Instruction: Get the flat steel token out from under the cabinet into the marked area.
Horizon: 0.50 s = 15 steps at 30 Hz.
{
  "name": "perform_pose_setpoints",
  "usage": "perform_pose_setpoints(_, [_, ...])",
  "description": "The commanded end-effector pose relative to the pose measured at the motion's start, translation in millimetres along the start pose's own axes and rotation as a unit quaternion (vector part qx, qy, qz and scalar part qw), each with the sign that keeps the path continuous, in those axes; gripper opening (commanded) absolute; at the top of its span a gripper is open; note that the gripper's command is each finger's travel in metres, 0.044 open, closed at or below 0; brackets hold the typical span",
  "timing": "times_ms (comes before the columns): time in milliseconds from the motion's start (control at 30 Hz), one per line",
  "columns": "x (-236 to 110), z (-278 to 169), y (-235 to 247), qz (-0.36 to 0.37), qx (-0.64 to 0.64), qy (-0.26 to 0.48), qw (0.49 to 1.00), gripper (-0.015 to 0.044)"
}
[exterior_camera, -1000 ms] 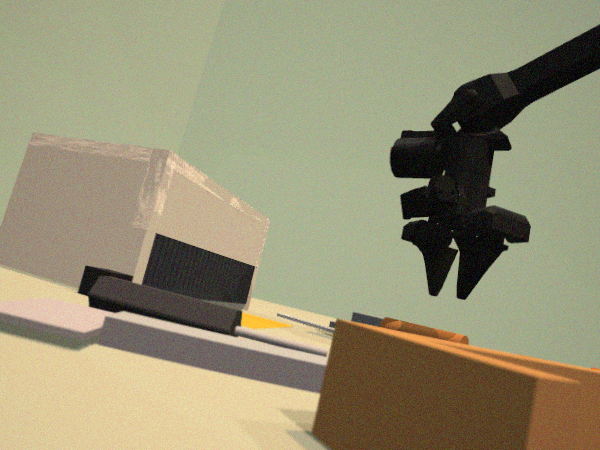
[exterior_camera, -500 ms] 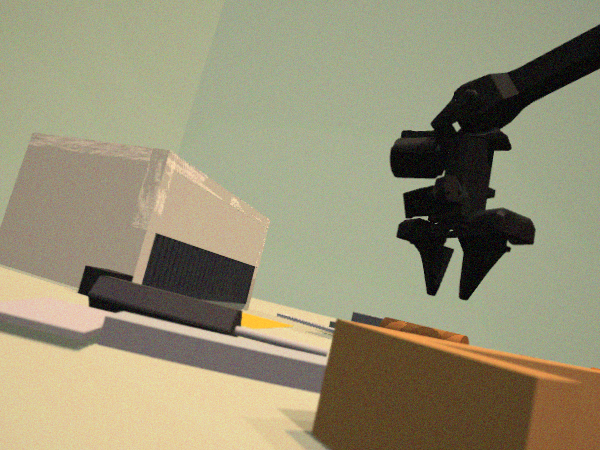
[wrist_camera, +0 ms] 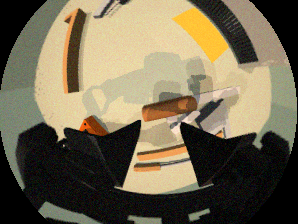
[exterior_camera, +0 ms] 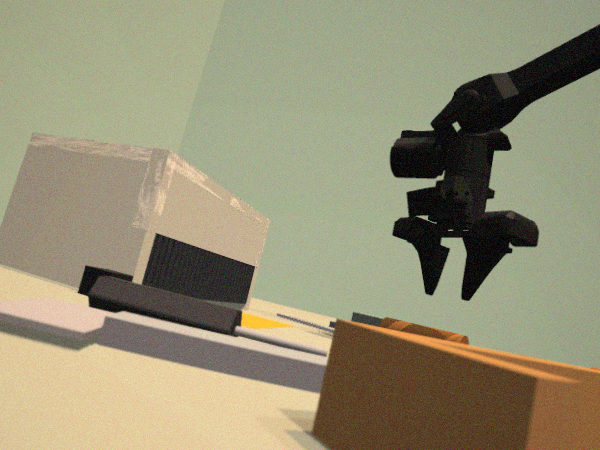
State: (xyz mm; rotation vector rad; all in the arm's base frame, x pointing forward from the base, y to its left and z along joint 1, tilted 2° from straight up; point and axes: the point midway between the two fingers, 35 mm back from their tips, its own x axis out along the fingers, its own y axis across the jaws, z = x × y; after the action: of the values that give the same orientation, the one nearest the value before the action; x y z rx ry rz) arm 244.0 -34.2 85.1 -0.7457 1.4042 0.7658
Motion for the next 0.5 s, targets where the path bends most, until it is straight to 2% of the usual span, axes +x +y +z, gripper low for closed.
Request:
perform_pose_setpoints(0, [-0.2, -0.2, -0.1, 0.000, -0.018, 0.001, 1.000, 0.0270])
perform_pose_setpoints(467, [-0.2, -0.1, 0.0, 0.000, -0.073, 0.001, 0.997, 0.0270])
